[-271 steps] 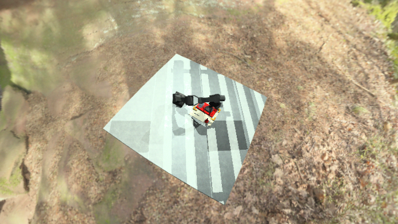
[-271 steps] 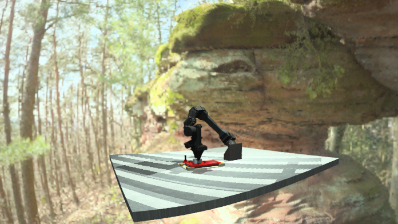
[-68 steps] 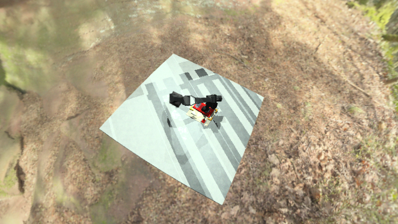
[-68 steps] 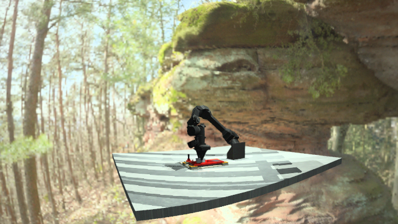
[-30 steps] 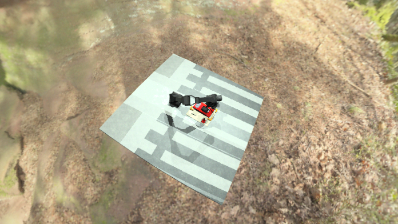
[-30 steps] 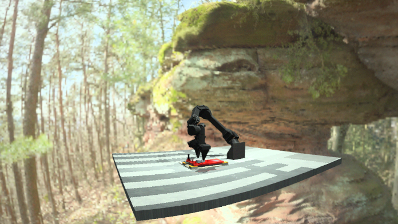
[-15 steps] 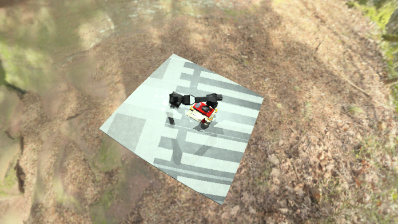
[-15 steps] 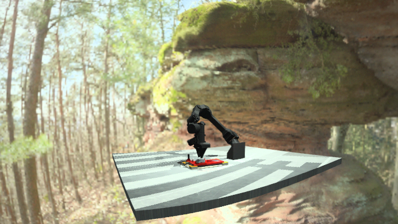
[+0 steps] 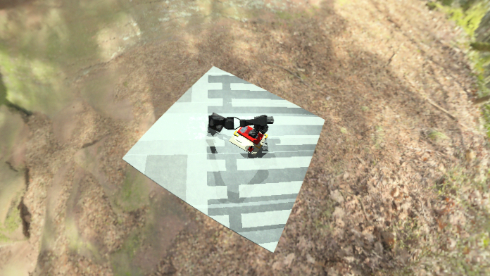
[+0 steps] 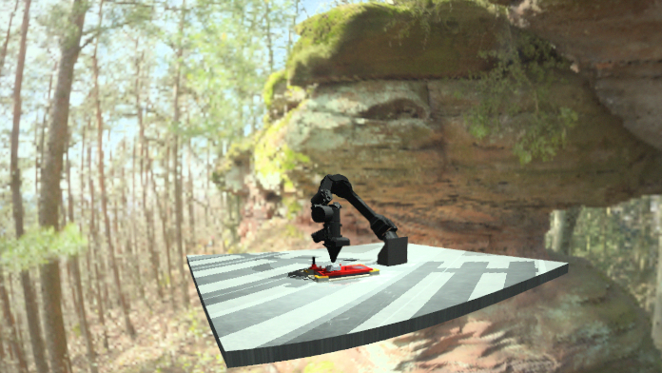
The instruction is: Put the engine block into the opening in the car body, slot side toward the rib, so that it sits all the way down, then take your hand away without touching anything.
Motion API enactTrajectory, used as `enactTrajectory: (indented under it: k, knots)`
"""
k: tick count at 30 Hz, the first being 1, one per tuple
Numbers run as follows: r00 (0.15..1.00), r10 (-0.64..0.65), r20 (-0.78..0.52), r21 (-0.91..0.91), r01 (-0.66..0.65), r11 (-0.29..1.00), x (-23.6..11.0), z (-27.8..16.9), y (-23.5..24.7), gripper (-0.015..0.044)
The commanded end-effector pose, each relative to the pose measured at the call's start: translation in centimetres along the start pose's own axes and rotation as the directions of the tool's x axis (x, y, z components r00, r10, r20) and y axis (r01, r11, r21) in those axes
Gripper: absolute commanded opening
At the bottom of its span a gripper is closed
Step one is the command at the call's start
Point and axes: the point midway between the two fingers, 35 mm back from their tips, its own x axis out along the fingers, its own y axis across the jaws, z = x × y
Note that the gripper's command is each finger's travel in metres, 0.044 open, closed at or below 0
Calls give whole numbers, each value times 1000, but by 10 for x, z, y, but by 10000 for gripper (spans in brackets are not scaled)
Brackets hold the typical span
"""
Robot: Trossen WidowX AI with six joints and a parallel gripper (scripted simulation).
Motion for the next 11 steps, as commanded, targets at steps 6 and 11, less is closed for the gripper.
enactTrajectory:
  k: [6, 11]
  knots:
    - [1000, 3, -5, 4, -3, 1000, 0, 0, 0, 0]
    - [1000, 3, -5, 4, -3, 1000, 0, 0, 0, 105]
